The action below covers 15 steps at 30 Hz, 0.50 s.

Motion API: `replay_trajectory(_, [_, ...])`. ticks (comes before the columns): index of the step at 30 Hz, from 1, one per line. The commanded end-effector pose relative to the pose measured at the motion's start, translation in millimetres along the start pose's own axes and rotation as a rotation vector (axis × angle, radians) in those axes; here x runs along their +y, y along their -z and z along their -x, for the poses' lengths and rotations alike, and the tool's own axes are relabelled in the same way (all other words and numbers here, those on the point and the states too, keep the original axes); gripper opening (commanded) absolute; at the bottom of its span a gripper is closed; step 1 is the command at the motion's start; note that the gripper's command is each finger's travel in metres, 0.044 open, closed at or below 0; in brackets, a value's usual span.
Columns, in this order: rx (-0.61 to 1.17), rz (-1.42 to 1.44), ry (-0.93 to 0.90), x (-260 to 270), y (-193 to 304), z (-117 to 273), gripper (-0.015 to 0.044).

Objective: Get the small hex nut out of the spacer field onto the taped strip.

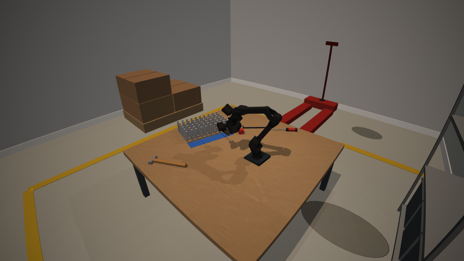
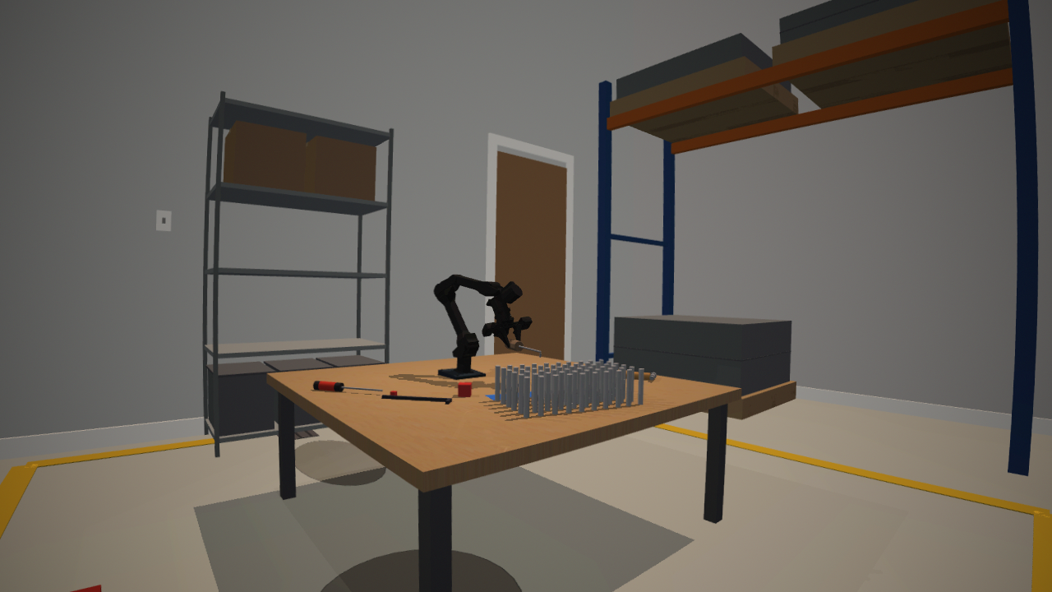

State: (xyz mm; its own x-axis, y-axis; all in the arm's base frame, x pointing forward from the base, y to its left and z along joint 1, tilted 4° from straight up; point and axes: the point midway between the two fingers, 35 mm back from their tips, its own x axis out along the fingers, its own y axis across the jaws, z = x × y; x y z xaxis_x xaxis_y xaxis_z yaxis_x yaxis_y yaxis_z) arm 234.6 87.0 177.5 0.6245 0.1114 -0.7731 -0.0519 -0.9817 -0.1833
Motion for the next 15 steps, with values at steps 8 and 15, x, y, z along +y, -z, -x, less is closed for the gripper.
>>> replay_trajectory(8, [0.000, 0.004, 0.002, 7, -27, -42, 0.0000])
replay_trajectory(15, [0.000, 0.004, 0.002, 13, -48, -64, 0.0000])
